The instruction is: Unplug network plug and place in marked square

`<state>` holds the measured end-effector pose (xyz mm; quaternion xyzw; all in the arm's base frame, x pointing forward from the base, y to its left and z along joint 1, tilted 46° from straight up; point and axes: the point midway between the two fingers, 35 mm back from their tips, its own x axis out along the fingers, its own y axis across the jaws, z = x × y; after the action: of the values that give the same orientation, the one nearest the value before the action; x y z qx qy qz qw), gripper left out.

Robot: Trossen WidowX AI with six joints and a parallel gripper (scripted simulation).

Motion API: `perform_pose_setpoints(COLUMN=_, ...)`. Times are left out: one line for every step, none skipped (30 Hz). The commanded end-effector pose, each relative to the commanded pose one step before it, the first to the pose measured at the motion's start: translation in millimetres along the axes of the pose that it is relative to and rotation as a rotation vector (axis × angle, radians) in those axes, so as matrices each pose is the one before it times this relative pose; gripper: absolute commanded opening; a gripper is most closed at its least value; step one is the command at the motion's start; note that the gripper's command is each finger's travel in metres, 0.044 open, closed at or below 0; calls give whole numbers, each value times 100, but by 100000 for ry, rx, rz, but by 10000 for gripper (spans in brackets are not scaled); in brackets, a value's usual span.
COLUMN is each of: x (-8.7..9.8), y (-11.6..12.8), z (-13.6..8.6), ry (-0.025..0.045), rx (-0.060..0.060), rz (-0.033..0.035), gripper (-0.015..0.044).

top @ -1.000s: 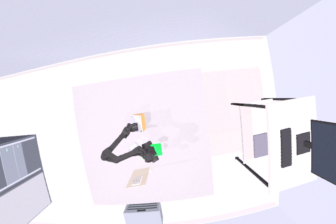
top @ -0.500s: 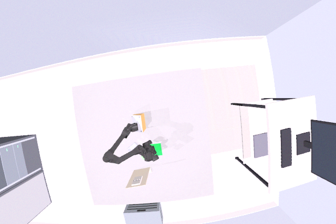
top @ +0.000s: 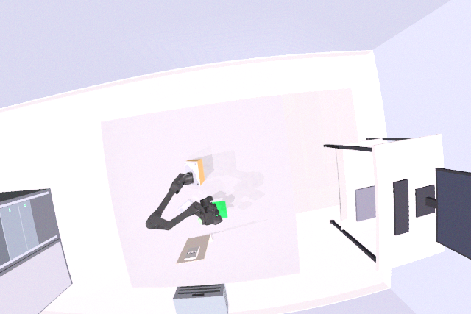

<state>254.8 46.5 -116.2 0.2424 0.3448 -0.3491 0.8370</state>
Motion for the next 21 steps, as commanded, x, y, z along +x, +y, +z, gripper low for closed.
perform_pose_setpoints(x=165, y=-118, z=-8, ry=263, rx=-245, rz=59, gripper=0)
perform_pose_setpoints(x=50, y=-36, z=13, ry=-2, rx=-3, rz=-3, gripper=0)
perform_pose_setpoints(x=49, y=-32, z=13, ry=-3, rx=-2, rz=-2, gripper=0)
perform_pose_setpoints(x=40, y=-23, z=12, ry=-3, rx=-2, rz=-2, gripper=0)
perform_pose_setpoints(x=36, y=-19, z=11, ry=-3, rx=-2, rz=-1, gripper=0)
perform_pose_setpoints(x=-170, y=138, z=10, ry=-269, rx=269, rz=37, gripper=0)
perform_pose_setpoints(x=0, y=0, z=0, ry=0, rx=0, rz=0, gripper=0)
perform_pose_setpoints(x=0, y=0, z=0, ry=0, rx=0, rz=0, gripper=0)
perform_pose_setpoints(x=0, y=0, z=0, ry=0, rx=0, rz=0, gripper=0)
perform_pose_setpoints(x=0, y=0, z=0, ry=0, rx=0, rz=0, gripper=0)
perform_pose_setpoints(x=0, y=0, z=0, ry=0, rx=0, rz=0, gripper=0)
perform_pose_setpoints(x=0, y=0, z=0, ry=0, rx=0, rz=0, gripper=26)
perform_pose_setpoints(x=0, y=0, z=0, ry=0, rx=0, rz=0, gripper=53)
perform_pose_setpoints(x=0, y=0, z=0, ry=0, rx=0, rz=0, gripper=79)
perform_pose_setpoints(x=0, y=0, z=0, ry=0, rx=0, rz=0, gripper=105)
perform_pose_setpoints(x=0, y=0, z=0, ry=0, rx=0, rz=0, gripper=131)
perform_pose_setpoints(x=0, y=0, z=0, ry=0, rx=0, rz=0, gripper=156)
perform_pose_setpoints(x=0, y=0, z=0, ry=0, rx=0, rz=0, gripper=156)
perform_pose_setpoints(x=0, y=0, z=0, ry=0, rx=0, rz=0, gripper=156)
perform_pose_setpoints(x=0, y=0, z=0, ry=0, rx=0, rz=0, gripper=156)
perform_pose_setpoints(x=0, y=0, z=0, ry=0, rx=0, rz=0, gripper=156)
